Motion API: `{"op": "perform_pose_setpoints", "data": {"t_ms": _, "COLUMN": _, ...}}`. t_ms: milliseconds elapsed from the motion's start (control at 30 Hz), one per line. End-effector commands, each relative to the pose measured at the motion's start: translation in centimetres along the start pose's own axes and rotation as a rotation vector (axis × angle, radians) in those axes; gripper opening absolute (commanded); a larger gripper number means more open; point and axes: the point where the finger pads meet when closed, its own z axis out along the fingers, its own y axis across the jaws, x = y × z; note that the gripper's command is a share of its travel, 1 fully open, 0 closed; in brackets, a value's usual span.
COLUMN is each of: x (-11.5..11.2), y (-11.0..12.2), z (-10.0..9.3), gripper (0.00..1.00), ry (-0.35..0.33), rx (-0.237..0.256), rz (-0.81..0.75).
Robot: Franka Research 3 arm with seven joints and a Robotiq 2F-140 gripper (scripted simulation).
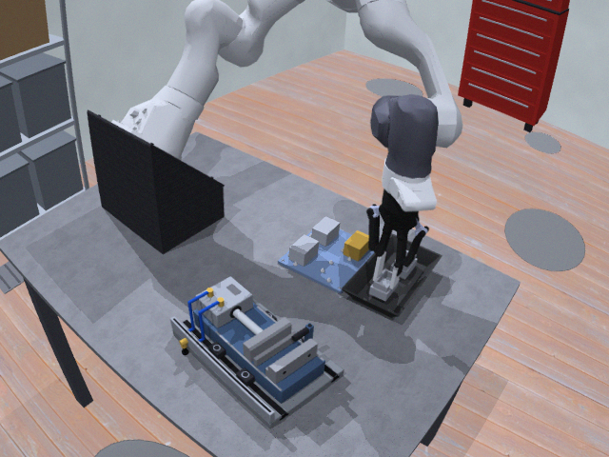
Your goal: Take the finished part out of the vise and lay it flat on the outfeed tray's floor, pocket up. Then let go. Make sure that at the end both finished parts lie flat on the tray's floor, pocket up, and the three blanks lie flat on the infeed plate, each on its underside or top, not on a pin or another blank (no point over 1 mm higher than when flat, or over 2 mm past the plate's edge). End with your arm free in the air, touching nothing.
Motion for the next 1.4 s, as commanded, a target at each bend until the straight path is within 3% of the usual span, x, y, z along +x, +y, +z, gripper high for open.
{"op": "perform_pose_setpoints", "data": {"t_ms": 0, "x": 0.0, "y": -0.2, "z": 0.0, "gripper": 0.0, "ry": 0.002, "rx": 0.004, "rz": -0.006}}
{"op": "perform_pose_setpoints", "data": {"t_ms": 1367, "x": 0.0, "y": -0.2, "z": 1.3, "gripper": 0.0, "ry": 0.002, "rx": 0.004, "rz": -0.006}}
